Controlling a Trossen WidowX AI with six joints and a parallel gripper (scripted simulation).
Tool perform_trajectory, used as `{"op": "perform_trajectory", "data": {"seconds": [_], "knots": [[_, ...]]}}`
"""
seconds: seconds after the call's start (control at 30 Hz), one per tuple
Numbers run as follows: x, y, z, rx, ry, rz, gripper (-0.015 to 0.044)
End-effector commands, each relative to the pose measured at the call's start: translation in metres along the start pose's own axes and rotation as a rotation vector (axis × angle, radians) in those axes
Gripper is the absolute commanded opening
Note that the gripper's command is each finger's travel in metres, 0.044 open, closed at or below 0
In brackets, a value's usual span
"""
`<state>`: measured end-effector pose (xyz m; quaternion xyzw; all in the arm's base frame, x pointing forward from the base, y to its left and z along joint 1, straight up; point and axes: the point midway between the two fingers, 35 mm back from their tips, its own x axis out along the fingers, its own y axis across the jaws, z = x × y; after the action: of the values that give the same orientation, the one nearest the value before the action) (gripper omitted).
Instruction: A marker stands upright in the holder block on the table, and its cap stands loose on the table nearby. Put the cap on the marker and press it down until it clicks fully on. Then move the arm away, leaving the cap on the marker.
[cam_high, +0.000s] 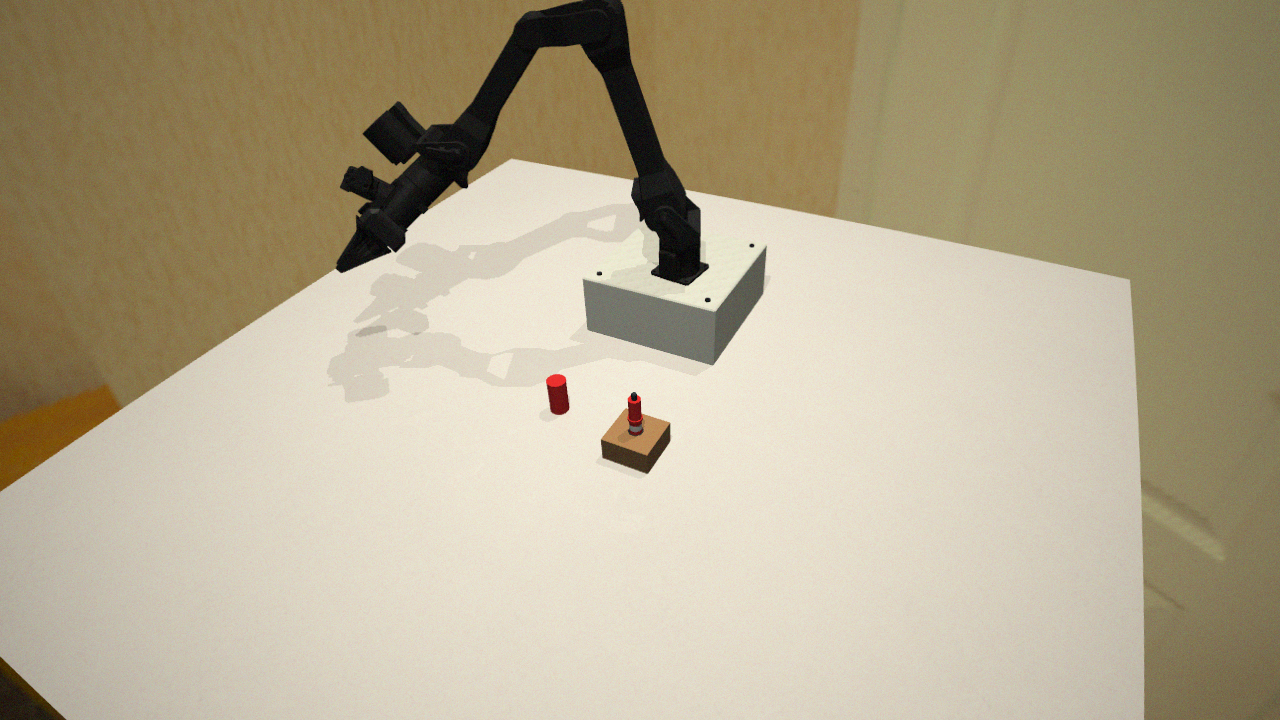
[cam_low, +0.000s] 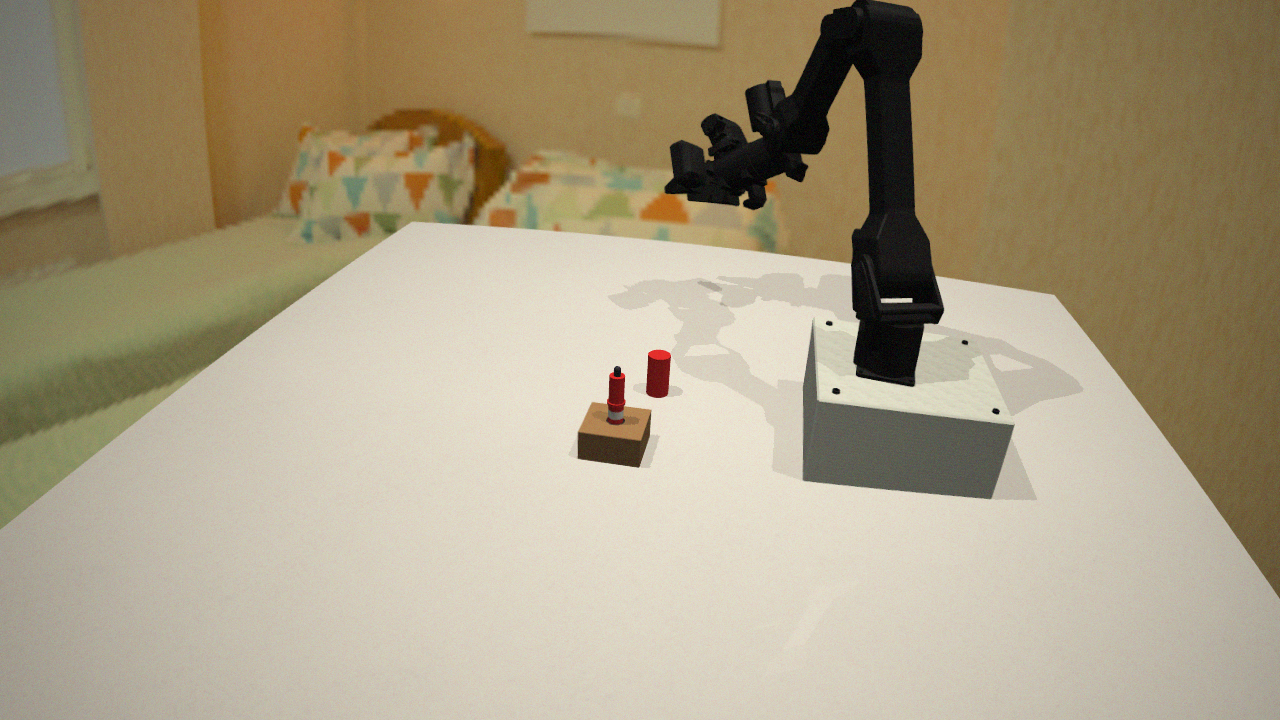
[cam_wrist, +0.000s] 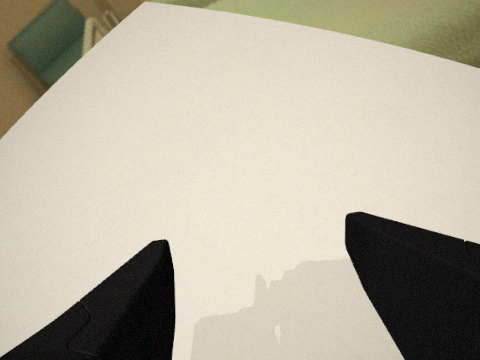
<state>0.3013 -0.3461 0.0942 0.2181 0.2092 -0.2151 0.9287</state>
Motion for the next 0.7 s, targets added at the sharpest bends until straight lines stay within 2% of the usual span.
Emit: {"op": "perform_trajectory", "data": {"seconds": [0.0, 0.23, 0.4, 0.57, 0.67], "knots": [[0.012, 0.064, -0.035, -0.126, 0.204, 0.028, 0.0233], [-0.007, 0.149, -0.106, -0.407, 0.559, 0.093, 0.0233], [-0.046, 0.191, -0.152, -0.665, 0.802, 0.15, 0.0233], [-0.102, 0.216, -0.188, -0.974, 1.036, 0.214, 0.0233], [-0.112, 0.224, -0.194, -1.035, 1.077, 0.227, 0.0233]]}}
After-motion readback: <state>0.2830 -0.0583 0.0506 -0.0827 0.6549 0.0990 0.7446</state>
